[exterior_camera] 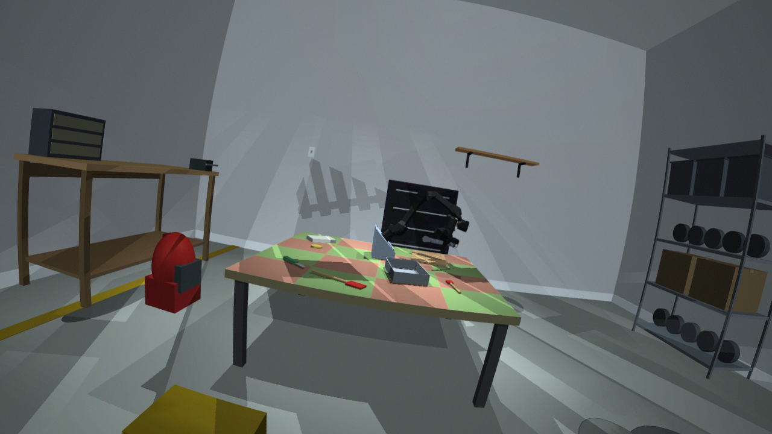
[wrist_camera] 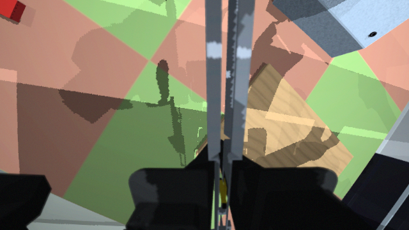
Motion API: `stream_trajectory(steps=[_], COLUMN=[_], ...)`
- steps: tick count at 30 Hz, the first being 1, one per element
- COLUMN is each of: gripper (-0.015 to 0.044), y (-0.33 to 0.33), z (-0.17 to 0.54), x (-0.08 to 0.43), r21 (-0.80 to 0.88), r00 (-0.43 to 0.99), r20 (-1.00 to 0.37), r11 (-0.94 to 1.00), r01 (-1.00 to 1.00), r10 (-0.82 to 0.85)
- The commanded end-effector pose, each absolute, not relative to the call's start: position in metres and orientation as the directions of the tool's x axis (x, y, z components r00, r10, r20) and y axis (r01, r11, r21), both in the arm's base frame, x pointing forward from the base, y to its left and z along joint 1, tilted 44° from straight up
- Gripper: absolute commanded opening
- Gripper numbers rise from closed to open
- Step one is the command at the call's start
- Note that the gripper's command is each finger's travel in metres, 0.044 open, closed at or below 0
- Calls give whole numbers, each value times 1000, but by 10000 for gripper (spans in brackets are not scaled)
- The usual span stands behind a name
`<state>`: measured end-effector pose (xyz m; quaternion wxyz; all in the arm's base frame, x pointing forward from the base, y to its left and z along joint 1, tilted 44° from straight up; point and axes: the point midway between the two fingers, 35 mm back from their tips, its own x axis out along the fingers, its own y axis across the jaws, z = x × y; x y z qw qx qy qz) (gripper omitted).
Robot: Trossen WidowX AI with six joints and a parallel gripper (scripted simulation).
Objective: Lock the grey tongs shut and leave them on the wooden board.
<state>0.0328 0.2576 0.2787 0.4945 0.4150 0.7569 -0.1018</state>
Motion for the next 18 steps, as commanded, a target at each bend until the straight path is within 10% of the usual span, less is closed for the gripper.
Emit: stream_trajectory(steps=[1, 18], gripper=[-150, -150], y=[256, 249], z=[278, 273], x=[22, -26], r21=[342, 501], r00=[-155, -122], r20=[-841, -866], r11=[732, 841], r01=[590, -204], r10=[519, 486])
